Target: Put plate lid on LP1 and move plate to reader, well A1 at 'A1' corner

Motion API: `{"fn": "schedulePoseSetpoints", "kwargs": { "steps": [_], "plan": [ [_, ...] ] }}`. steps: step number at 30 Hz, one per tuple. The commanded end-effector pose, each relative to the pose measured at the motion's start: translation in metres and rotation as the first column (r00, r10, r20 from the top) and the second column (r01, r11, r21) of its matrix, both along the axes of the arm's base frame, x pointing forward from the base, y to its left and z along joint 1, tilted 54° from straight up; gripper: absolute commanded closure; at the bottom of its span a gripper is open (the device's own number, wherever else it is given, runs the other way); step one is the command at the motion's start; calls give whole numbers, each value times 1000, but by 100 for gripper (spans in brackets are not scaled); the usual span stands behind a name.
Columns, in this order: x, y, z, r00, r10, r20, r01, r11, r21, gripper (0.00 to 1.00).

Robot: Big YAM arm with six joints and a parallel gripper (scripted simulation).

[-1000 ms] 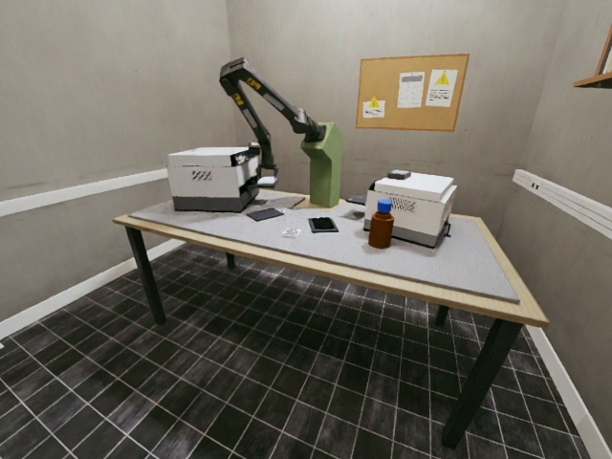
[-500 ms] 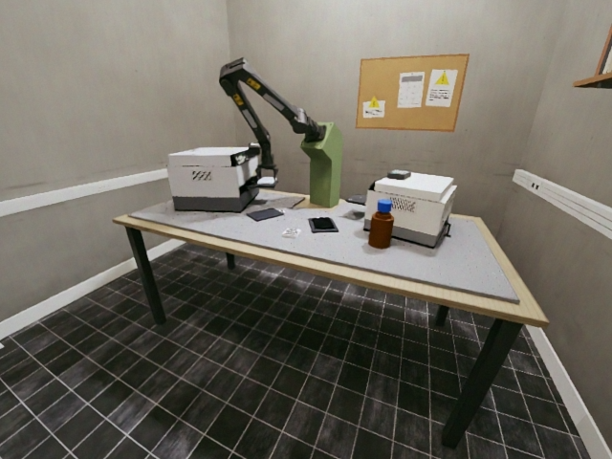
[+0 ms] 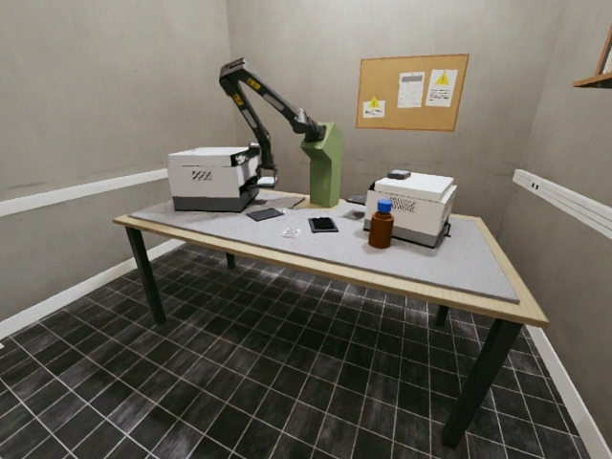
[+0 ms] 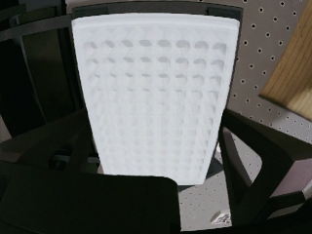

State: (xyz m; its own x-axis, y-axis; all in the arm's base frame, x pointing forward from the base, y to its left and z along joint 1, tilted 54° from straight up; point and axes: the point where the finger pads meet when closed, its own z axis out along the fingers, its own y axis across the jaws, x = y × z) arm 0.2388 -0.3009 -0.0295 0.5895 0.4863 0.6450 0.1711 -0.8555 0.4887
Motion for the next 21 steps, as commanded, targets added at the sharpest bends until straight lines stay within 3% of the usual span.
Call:
{"fn": "schedulePoseSetpoints", "kwargs": {
  "steps": [1, 21],
  "plan": [
    [3, 1, -1, 1000, 3, 2, -3, 1000, -4, 14],
    [4, 7, -4, 1000, 7, -1, -7, 1000, 11, 14]
  ]
}}
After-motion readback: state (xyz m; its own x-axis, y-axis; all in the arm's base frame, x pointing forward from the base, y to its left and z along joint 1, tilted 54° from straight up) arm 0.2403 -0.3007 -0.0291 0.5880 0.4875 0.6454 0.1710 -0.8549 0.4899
